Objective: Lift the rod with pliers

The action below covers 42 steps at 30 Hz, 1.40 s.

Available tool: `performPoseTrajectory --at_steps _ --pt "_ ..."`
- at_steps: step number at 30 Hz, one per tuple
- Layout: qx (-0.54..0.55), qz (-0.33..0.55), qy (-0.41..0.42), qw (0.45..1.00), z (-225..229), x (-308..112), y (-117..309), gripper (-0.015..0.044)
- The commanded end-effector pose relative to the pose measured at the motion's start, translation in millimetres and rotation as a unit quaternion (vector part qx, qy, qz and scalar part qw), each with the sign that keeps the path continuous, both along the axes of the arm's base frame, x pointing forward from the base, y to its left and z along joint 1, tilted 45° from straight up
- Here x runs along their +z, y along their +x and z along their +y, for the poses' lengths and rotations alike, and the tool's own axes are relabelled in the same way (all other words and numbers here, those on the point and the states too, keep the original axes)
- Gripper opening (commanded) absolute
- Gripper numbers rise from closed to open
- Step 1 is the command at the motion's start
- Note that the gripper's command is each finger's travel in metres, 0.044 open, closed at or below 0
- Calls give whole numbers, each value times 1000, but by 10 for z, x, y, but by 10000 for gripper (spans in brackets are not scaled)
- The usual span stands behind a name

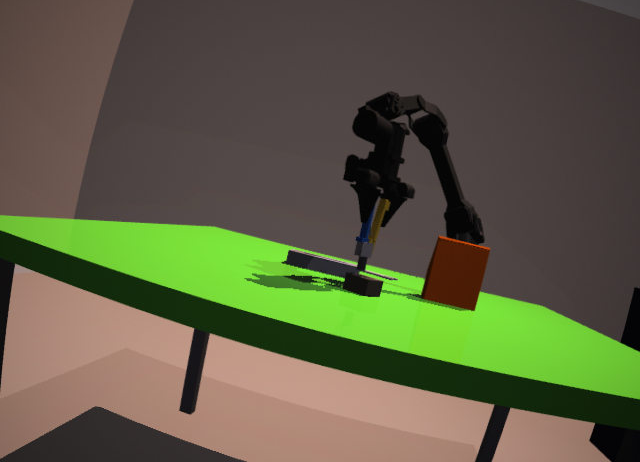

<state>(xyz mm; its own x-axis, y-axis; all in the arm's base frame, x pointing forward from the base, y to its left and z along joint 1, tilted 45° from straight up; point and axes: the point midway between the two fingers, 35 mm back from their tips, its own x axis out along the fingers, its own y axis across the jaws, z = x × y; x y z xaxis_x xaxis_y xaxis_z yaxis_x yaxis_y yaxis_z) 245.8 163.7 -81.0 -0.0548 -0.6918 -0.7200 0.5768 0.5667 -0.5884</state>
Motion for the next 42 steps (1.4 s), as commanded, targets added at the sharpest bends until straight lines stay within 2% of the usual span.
performPoseTrajectory --at_steps 1,42 --pt "11 2 6 1000 -17 96 74 323" --pt "93 72 16 993 -523 634 548 323"
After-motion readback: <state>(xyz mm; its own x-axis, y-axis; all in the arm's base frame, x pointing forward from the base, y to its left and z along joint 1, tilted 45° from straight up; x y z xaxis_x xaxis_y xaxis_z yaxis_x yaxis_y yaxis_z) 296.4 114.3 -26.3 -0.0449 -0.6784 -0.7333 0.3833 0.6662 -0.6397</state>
